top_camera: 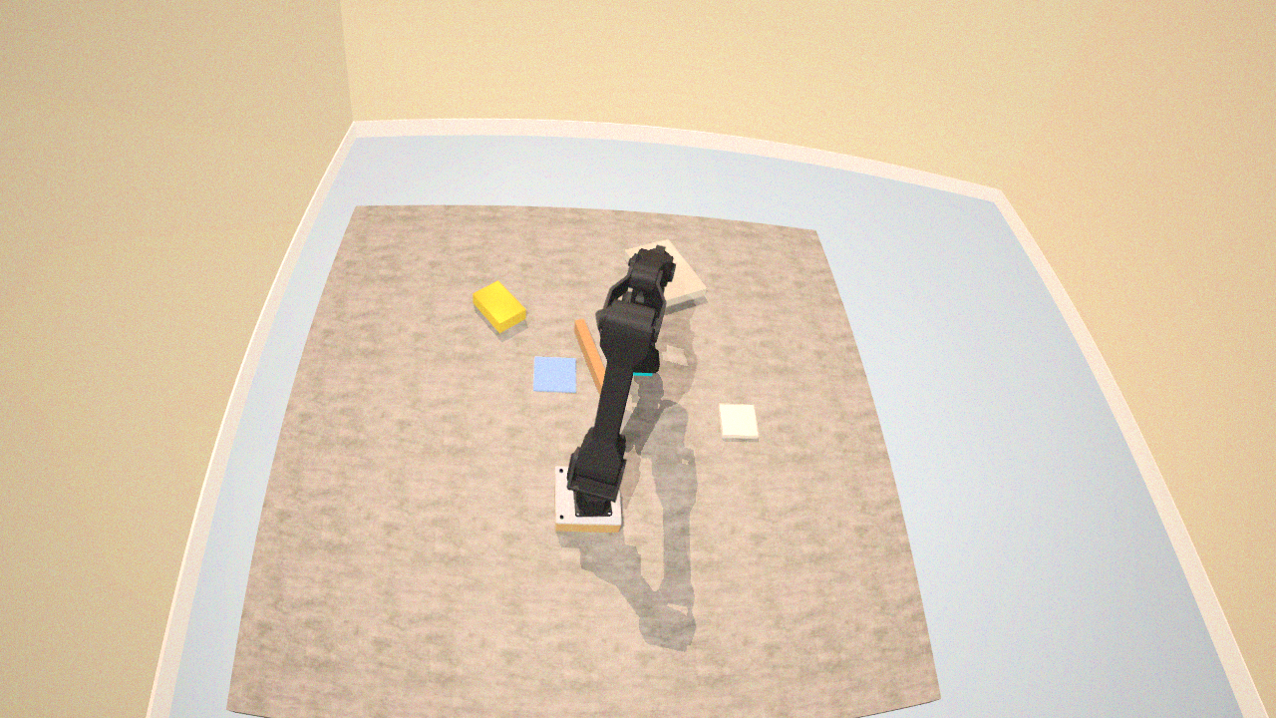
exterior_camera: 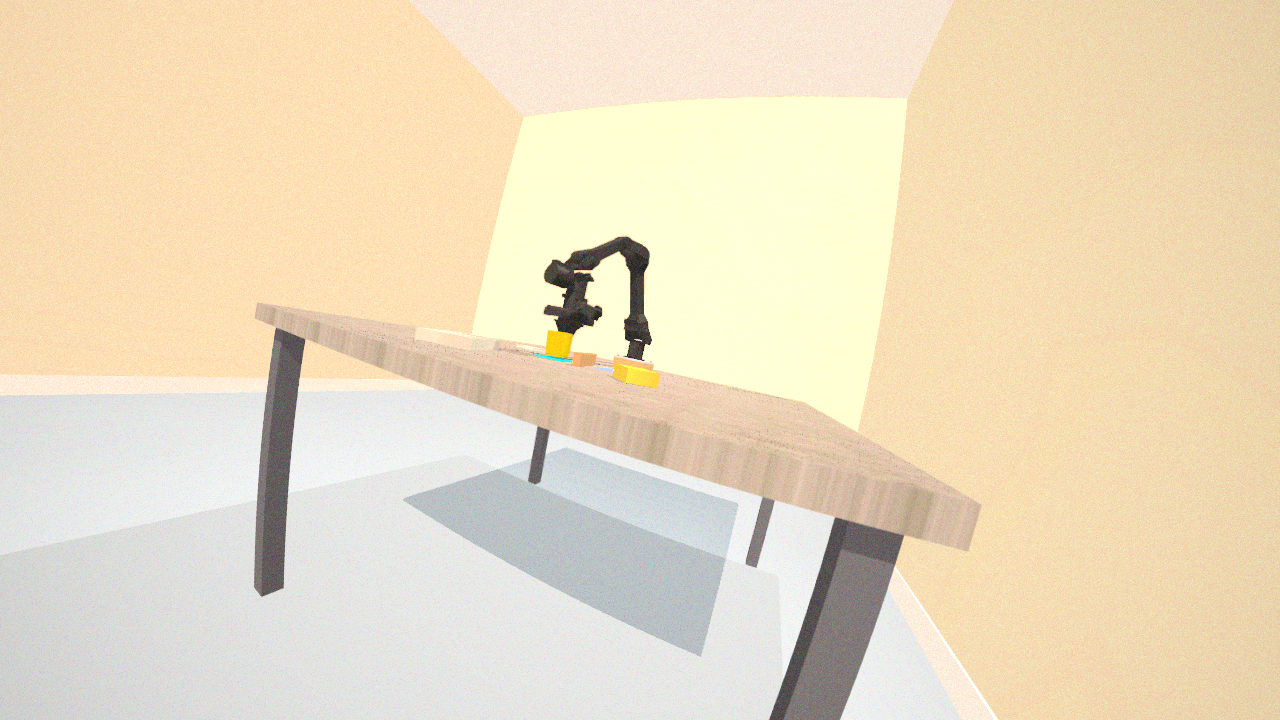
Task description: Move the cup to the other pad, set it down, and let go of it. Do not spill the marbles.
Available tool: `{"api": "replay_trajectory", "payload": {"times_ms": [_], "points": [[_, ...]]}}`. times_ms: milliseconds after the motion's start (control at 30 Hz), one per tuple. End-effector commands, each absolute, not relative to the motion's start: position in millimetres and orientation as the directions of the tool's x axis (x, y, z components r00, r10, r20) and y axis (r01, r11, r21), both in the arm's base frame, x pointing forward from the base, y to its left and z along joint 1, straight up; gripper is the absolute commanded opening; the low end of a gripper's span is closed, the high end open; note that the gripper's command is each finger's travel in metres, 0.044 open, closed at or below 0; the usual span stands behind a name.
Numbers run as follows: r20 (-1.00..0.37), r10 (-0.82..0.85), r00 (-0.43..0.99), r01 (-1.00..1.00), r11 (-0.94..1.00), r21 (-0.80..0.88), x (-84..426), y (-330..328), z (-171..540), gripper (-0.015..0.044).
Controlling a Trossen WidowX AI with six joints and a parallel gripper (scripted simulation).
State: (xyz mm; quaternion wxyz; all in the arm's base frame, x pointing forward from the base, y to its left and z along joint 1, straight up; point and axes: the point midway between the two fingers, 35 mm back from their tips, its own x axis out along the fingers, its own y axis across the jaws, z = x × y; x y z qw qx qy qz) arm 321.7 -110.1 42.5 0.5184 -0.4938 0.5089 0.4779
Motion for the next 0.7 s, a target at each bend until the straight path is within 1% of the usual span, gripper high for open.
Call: {"api": "replay_trajectory", "payload": {"times_ms": [0, 100, 133, 667], "points": [[-1.000, -0.008, 0.026, -0.998, 0.055, -0.027, 322, -110, 43, 0.0053], [-1.000, -0.008, 0.026, -0.998, 0.055, -0.027, 322, -110, 43, 0.0131], [-1.000, -0.008, 0.026, -0.998, 0.055, -0.027, 322, -110, 43, 0.0147], [-1.000, -0.006, 0.026, -0.998, 0.054, -0.027, 322, -110, 59, 0.0147]]}}
